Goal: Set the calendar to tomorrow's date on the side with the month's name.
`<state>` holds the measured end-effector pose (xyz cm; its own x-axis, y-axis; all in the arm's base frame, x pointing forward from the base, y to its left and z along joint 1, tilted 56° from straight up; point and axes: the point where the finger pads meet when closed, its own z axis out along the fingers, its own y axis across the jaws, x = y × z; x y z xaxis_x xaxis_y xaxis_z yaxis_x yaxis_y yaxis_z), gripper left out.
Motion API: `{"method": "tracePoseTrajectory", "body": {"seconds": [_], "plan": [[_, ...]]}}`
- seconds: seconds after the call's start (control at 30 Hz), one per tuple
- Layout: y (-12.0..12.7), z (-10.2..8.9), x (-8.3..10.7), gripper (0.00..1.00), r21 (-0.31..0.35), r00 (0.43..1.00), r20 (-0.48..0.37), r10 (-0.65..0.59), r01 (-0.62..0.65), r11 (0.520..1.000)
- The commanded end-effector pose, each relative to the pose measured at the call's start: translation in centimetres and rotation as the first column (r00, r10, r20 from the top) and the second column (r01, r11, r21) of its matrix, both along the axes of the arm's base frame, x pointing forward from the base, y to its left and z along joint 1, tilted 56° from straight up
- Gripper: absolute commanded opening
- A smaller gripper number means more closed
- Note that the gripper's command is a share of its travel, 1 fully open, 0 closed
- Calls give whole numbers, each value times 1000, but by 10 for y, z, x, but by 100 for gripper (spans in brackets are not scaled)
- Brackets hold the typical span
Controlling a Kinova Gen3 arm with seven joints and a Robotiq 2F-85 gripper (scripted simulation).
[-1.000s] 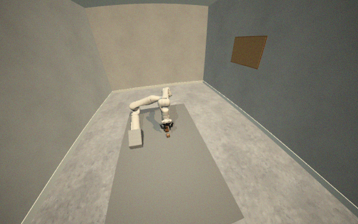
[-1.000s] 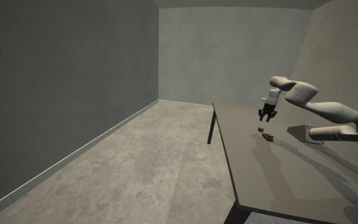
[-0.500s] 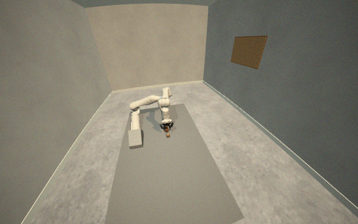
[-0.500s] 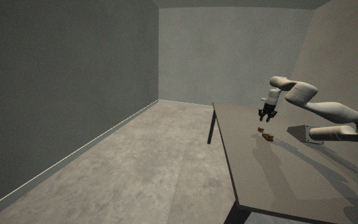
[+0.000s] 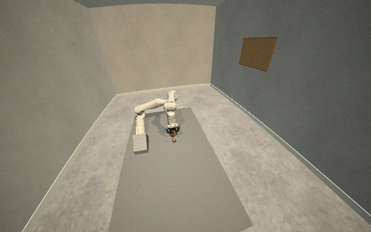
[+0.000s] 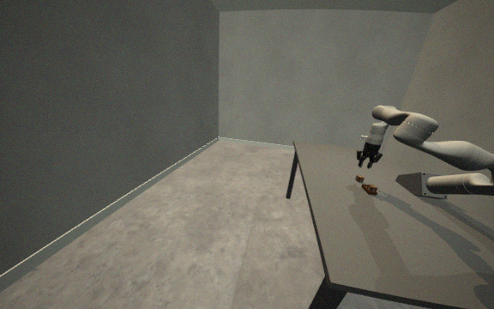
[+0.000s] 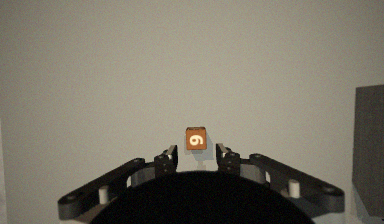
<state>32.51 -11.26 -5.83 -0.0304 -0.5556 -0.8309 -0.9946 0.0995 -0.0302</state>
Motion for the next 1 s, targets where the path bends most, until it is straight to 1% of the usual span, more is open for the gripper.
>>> {"method": "tracePoseTrajectory", "body": {"seconds": [0.0,0.33,0.97], "plan": [[0,0,0,48,-1,1000,0,-1,1,1000],[5,-4,1,48,-1,1000,1,-1,1,1000],[26,-18,3,48,-1,1000,1,-1,1,1000]]}}
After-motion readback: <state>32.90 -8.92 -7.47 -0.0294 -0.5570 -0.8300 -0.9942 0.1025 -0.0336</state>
